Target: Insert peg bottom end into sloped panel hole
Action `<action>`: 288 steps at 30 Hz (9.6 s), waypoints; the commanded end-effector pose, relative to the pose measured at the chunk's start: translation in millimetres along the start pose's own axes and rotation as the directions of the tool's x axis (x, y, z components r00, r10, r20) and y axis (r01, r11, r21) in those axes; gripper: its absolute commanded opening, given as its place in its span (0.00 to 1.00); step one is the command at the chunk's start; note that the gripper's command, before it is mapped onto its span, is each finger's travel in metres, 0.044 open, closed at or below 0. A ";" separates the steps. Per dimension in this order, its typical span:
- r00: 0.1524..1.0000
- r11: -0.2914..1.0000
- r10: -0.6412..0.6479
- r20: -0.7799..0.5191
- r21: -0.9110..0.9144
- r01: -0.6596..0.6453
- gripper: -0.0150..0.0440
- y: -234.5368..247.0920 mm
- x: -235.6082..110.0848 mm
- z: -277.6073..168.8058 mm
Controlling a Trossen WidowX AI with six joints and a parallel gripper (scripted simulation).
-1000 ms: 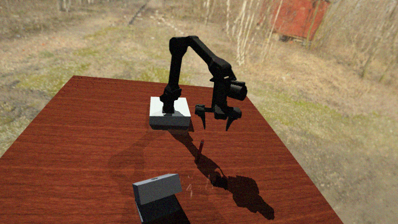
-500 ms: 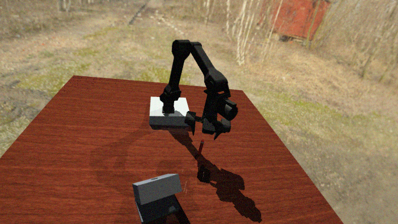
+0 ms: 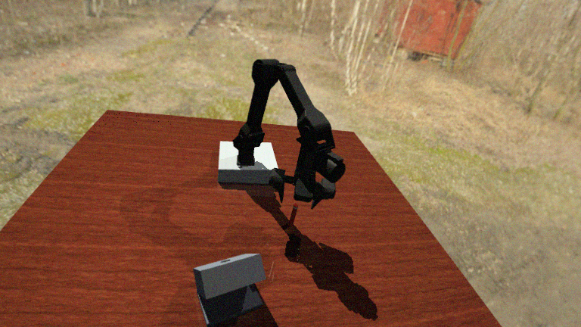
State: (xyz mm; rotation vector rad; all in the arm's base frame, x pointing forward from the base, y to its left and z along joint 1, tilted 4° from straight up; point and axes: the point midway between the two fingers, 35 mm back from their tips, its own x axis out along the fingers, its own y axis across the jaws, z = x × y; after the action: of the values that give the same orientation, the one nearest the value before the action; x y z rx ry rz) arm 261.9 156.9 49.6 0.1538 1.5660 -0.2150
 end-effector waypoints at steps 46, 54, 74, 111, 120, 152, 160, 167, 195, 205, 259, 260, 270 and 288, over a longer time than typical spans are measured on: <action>1.000 1.000 -0.003 -0.003 0.000 0.003 0.30 -1.1 43.1 -2.6; 1.000 1.000 -0.003 -0.004 -0.001 0.003 0.25 0.0 33.0 -1.5; 1.000 1.000 -0.002 -0.009 0.001 0.002 0.25 1.5 -36.2 3.1; 0.987 0.944 0.155 0.031 0.289 -0.158 0.25 -21.6 -35.1 39.8; 0.980 0.914 0.192 0.049 0.355 -0.196 0.25 -28.5 -35.5 48.8; 0.943 0.763 0.304 0.138 0.557 -0.328 0.25 -57.1 -38.6 79.2; 0.930 0.717 0.328 0.165 0.598 -0.359 0.25 -65.2 -39.9 86.2; 0.919 0.674 0.347 0.190 0.631 -0.385 0.25 -72.6 -41.1 92.2; 0.864 0.486 0.405 0.298 0.730 -0.480 0.25 -104.9 -47.4 113.5; 0.842 0.415 0.419 0.340 0.753 -0.511 0.25 -117.5 -50.1 120.0; 0.701 0.030 0.431 0.568 0.768 -0.640 0.25 -191.7 -68.1 142.6; 0.699 0.023 0.430 0.572 0.767 -0.642 0.25 -193.2 -68.5 142.8; 0.682 -0.015 0.425 0.595 0.758 -0.652 0.25 -200.0 -68.4 146.6; 0.665 -0.051 0.420 0.618 0.748 -0.662 0.25 -196.3 -52.2 167.1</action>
State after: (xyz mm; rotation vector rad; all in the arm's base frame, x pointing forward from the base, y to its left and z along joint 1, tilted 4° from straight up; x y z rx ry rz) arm 376.6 -70.8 114.2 1.7535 0.7678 -0.5176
